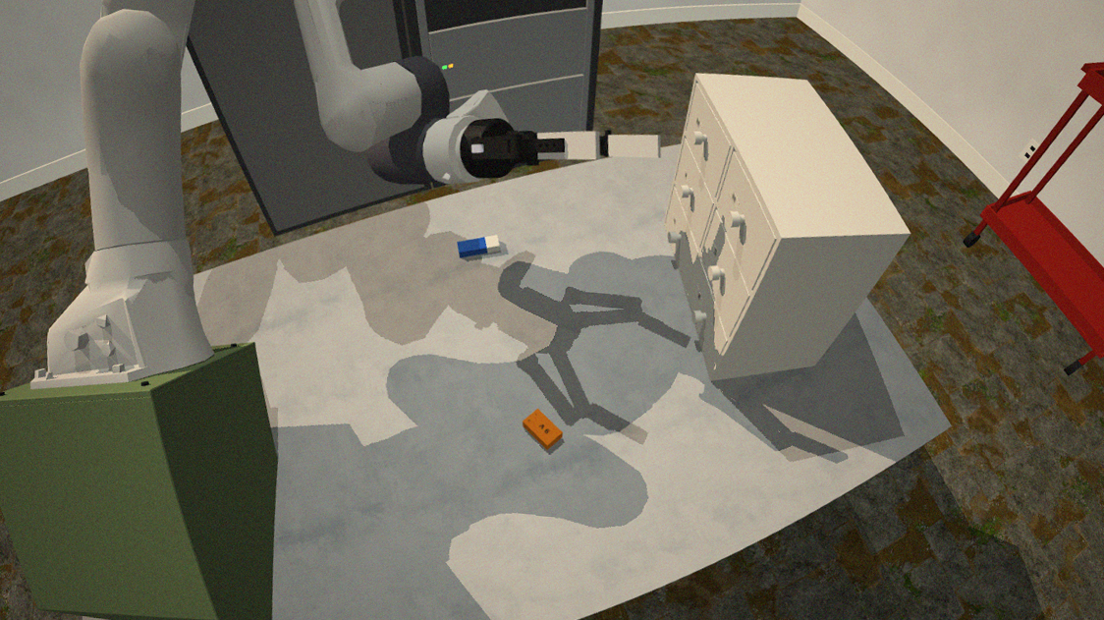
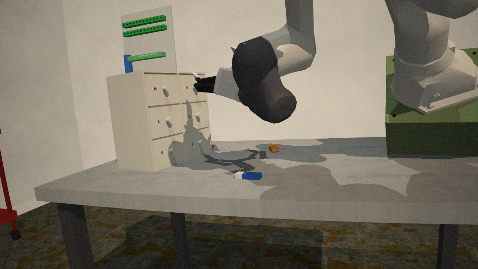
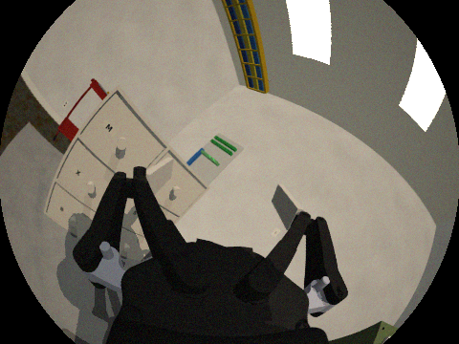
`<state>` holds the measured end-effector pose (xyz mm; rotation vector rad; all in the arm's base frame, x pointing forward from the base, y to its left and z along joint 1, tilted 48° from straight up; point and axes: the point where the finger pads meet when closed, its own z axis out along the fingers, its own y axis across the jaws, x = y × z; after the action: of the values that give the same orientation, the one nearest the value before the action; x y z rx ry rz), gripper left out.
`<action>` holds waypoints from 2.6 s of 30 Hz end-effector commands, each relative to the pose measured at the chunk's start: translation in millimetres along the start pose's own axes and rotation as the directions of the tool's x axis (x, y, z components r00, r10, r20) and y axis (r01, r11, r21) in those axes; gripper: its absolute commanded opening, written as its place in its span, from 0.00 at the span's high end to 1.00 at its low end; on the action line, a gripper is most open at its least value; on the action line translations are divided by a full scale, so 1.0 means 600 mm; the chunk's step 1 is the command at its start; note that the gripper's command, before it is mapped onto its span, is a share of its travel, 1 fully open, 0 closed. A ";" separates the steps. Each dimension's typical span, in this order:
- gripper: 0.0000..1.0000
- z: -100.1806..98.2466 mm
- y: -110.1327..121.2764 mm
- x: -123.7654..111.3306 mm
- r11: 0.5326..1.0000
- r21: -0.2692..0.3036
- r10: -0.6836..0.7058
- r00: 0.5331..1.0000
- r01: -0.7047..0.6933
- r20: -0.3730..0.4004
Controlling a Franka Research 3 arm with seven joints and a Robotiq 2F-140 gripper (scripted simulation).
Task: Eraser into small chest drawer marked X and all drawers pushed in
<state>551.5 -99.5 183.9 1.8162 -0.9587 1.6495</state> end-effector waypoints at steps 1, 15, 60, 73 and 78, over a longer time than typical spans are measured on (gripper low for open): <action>0.00 -0.002 -0.013 -0.001 0.991 0.042 0.130 0.991 -0.130 -0.014; 0.00 -0.052 -0.118 -0.013 0.911 0.267 0.313 0.948 -0.314 0.049; 0.00 -0.204 -0.285 -0.049 0.586 0.509 0.507 0.775 -0.630 0.376; 0.00 -0.230 -0.323 -0.106 0.586 0.509 0.507 0.775 -0.631 0.376; 0.00 -0.245 -0.344 -0.138 0.586 0.509 0.507 0.775 -0.631 0.376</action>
<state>614.5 149.1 145.8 2.2928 -1.2859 2.4333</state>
